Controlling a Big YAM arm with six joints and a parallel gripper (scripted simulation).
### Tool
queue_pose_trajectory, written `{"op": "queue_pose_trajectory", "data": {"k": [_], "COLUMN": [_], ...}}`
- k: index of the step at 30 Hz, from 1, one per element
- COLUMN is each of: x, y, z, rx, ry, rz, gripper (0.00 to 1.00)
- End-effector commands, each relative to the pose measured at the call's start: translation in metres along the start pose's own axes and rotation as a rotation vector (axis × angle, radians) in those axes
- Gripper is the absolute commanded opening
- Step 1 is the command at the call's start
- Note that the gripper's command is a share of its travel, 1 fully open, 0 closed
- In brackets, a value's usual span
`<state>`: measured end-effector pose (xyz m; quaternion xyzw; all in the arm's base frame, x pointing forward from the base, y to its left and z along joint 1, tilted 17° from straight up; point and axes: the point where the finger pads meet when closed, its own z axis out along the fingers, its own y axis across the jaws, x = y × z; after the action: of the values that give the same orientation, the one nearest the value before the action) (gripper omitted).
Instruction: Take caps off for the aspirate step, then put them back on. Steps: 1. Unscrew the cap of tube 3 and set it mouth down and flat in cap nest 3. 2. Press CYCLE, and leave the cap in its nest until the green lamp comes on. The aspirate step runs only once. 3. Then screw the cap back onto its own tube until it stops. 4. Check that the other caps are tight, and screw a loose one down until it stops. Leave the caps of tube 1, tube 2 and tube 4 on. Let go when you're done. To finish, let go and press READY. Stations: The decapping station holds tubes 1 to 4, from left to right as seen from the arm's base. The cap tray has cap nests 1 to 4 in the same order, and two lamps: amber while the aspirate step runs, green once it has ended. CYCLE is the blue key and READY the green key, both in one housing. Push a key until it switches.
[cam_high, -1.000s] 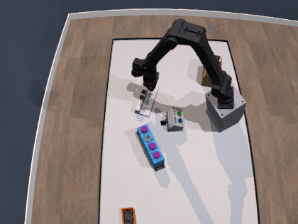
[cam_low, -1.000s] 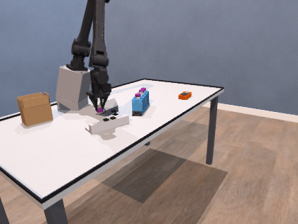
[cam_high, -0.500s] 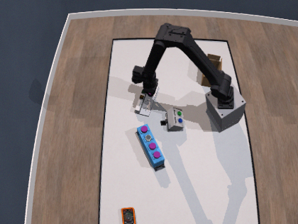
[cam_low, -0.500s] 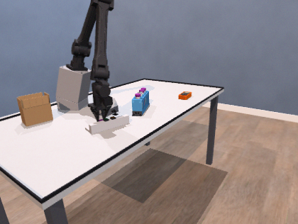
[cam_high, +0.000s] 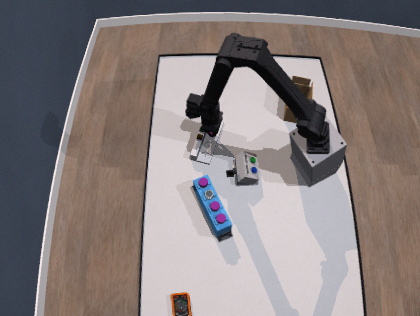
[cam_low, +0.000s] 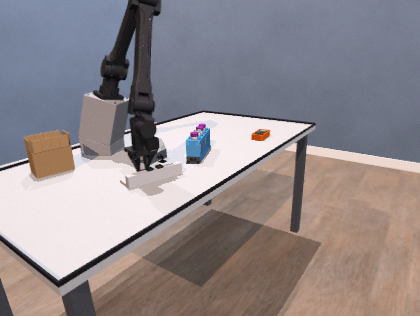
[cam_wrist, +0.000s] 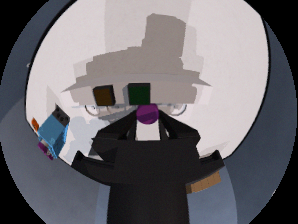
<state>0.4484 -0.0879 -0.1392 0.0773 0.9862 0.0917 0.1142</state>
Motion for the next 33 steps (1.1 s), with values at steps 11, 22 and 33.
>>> {"op": "queue_pose_trajectory", "data": {"k": [11, 22, 33], "x": [-0.004, -0.005, -0.005], "y": [0.007, 0.009, 0.007], "z": [0.0, -0.001, 0.009], "rx": [0.002, 0.002, 0.002], "ry": [-0.015, -0.017, -0.01], "rz": [-0.007, -0.009, -0.006], "gripper": [0.0, 0.0, 0.0]}}
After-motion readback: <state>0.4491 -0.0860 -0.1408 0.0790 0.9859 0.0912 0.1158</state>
